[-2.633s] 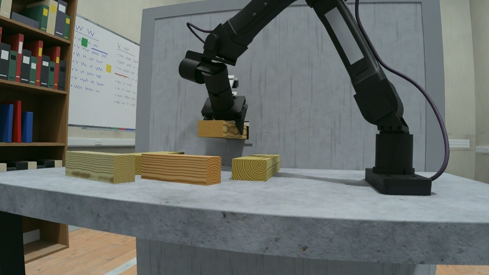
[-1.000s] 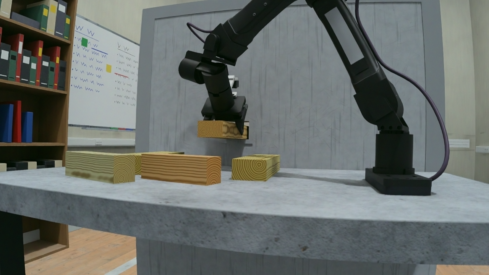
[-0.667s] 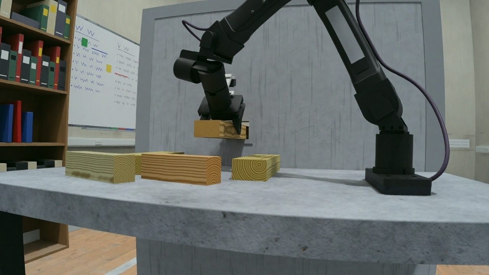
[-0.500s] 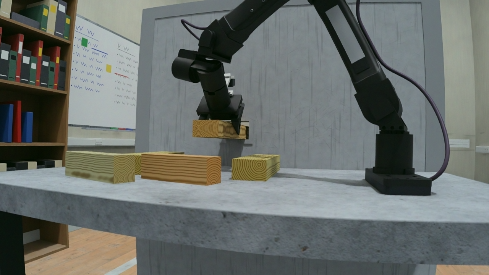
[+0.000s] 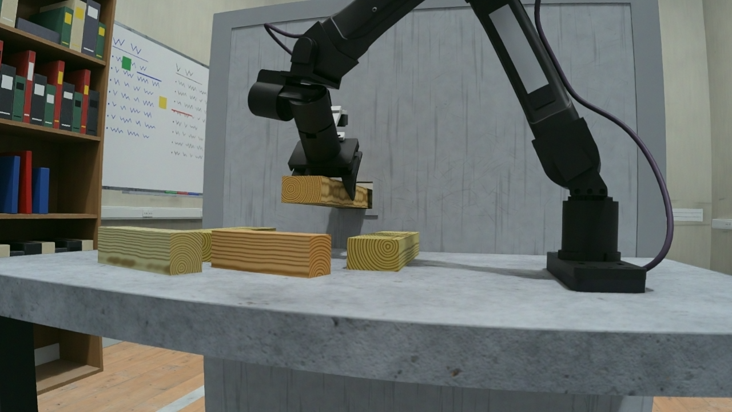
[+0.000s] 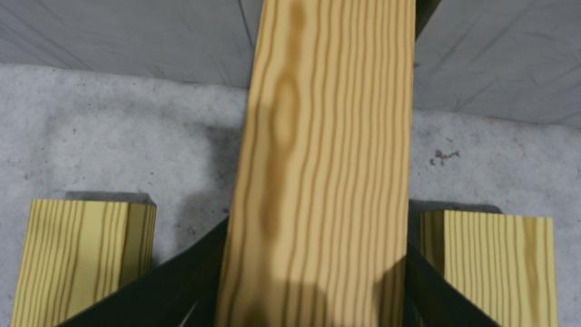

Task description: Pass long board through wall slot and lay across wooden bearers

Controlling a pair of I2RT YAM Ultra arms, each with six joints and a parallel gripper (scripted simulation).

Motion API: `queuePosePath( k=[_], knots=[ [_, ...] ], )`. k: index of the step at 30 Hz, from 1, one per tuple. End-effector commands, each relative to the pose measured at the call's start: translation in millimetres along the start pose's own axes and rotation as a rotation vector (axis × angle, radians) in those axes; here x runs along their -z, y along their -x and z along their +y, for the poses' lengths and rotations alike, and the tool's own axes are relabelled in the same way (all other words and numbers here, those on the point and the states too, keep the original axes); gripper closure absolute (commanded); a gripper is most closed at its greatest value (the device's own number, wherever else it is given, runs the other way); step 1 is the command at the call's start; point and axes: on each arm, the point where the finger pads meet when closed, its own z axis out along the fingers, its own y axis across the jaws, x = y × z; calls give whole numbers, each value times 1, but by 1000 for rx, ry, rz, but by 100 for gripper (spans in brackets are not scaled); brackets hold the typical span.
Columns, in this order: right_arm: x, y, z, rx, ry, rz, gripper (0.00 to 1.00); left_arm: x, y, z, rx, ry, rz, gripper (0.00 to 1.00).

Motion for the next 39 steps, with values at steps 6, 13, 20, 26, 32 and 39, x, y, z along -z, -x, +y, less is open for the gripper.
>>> queuePosePath(
  k=[6, 13, 20, 26, 32, 39],
  knots=[
    [3, 13, 4, 1, 16, -30, 25, 28, 17, 0, -57, 17, -74, 100],
    [3, 13, 4, 1, 16, -30, 25, 35, 9, 1, -46, 23, -78, 100],
    [3, 13, 4, 1, 16, -30, 25, 46, 10, 3, -78, 29, -93, 100],
    [3, 13, 4, 1, 16, -30, 25, 55, 5, 5, -81, 35, -101, 100],
    [3, 13, 4, 1, 16, -30, 25, 59, 2, 7, -75, 44, -101, 100],
    [3, 13, 4, 1, 16, -30, 25, 69, -4, 6, -90, 39, -111, 100]
  ],
)
